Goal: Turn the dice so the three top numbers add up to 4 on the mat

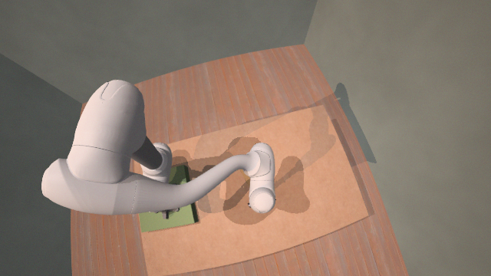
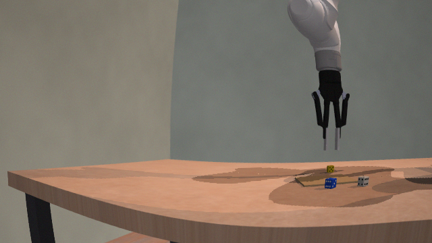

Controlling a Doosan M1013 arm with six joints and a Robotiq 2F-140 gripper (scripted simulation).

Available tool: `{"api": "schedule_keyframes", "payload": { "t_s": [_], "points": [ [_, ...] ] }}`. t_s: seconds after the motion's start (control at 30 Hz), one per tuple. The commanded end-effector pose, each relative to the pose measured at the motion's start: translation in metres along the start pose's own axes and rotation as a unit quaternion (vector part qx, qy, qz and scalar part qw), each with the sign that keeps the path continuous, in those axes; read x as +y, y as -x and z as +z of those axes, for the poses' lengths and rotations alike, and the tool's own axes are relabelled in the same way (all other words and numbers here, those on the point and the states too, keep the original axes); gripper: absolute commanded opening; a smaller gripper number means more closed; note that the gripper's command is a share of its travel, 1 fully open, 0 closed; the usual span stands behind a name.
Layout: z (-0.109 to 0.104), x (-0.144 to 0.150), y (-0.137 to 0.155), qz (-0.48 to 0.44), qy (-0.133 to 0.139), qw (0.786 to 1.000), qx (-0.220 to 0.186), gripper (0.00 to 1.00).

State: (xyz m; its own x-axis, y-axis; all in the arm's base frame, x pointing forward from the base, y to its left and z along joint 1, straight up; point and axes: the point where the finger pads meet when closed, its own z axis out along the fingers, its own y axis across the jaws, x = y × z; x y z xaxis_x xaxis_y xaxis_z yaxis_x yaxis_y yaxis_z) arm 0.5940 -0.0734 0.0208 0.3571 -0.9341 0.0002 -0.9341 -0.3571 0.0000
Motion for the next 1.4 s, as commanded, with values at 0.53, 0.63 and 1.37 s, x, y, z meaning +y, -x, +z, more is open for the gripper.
{"api": "schedule_keyframes", "payload": {
  "t_s": [0.53, 0.63, 1.37],
  "points": [
    [0.026, 0.0, 0.0, 0.0, 0.0, 1.0, 0.0, 0.21],
    [0.03, 0.0, 0.0, 0.0, 0.0, 1.0, 0.0, 0.21],
    [0.038, 0.0, 0.0, 0.0, 0.0, 1.0, 0.0, 0.21]
  ]
}}
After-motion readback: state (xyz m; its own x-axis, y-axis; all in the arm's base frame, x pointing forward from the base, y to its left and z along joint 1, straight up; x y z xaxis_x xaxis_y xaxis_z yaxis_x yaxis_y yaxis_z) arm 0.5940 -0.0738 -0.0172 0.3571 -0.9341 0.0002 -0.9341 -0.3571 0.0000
